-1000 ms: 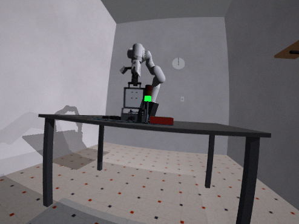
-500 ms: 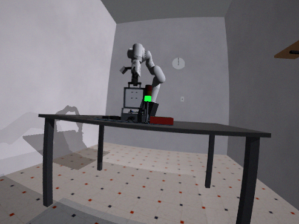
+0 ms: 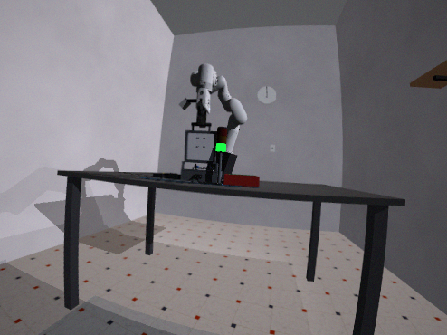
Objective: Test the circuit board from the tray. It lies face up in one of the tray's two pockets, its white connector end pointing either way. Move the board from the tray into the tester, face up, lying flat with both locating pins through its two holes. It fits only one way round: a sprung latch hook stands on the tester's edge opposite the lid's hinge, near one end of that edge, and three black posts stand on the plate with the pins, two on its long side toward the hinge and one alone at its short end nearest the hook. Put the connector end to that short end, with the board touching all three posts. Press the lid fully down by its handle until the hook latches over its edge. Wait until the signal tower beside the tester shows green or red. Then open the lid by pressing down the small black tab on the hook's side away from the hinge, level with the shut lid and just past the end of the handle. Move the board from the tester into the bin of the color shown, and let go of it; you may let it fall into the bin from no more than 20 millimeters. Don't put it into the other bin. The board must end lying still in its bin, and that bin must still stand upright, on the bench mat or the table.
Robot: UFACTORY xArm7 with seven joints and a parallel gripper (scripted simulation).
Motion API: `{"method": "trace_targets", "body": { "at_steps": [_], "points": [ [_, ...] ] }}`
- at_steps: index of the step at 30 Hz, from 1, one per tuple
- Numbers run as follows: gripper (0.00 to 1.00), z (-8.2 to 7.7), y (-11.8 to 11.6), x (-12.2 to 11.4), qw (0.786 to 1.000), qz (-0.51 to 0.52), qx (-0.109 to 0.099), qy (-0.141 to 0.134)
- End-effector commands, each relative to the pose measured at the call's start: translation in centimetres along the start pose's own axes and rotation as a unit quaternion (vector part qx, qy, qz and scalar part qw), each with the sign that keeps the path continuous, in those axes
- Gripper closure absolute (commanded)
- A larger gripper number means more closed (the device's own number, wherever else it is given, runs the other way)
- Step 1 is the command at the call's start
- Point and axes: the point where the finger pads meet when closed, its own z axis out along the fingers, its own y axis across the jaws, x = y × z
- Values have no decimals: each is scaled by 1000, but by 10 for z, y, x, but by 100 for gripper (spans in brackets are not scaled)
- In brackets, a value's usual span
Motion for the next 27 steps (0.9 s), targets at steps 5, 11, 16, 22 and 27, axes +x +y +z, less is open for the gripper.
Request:
{"method": "trace_targets", "body": {
  "at_steps": [5, 11, 16, 22, 27],
  "points": [
    [49, -27, -1, 0, 1000, 0, 3, 1],
    [49, -47, -1, 0, 1000, 0, 3, 1],
    [49, -52, -1, 0, 1000, 0, 3, 1],
    [0, -53, -1, 0, 1000, 0, 3, 1],
    [0, -53, -1, 0, 1000, 0, 3, 1]
  ]
}}
